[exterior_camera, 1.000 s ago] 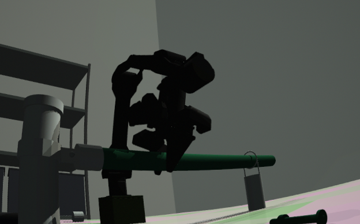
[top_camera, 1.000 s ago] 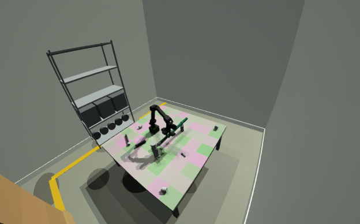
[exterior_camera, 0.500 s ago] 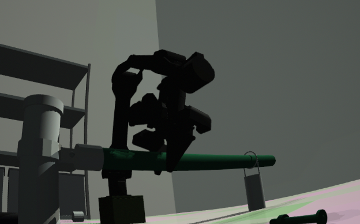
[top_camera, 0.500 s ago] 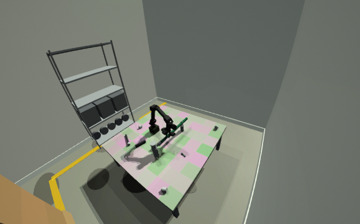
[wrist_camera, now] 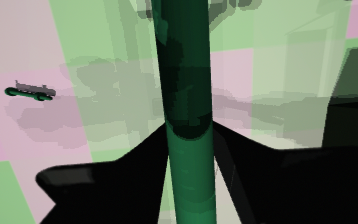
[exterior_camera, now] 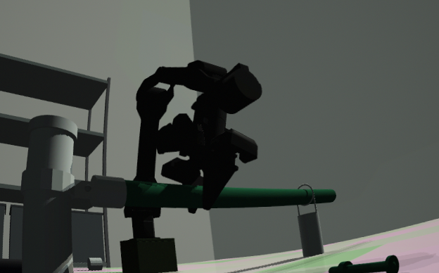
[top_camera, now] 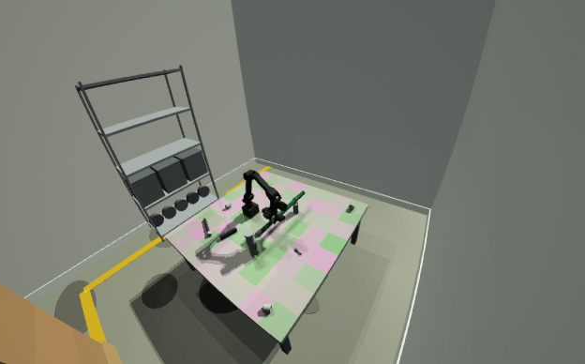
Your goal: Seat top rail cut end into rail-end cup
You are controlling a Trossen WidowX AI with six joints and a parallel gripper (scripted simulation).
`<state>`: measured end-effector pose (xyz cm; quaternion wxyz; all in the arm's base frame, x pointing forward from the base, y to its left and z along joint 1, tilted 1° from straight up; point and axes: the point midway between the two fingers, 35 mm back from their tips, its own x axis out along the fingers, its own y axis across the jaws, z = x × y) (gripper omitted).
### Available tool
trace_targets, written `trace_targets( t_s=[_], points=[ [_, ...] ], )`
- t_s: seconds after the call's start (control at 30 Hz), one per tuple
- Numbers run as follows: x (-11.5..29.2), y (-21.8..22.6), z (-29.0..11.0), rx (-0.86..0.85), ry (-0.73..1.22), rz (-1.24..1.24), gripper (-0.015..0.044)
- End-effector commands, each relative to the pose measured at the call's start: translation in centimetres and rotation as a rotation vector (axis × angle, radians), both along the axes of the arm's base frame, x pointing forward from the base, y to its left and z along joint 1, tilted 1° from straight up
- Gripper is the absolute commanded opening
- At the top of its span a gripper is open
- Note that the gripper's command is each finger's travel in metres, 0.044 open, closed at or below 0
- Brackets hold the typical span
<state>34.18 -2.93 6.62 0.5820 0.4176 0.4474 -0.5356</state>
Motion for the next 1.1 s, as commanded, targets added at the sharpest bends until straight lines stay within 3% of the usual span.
trace_targets(
  t_s=[0.0, 1.07],
  points=[
    [0.01, -0.36, 0.06, -0.01, -0.001, -0.002, 0.0],
    [-0.07, -0.46, 0.03, -0.001, 0.0, -0.004, 0.0]
  ],
)
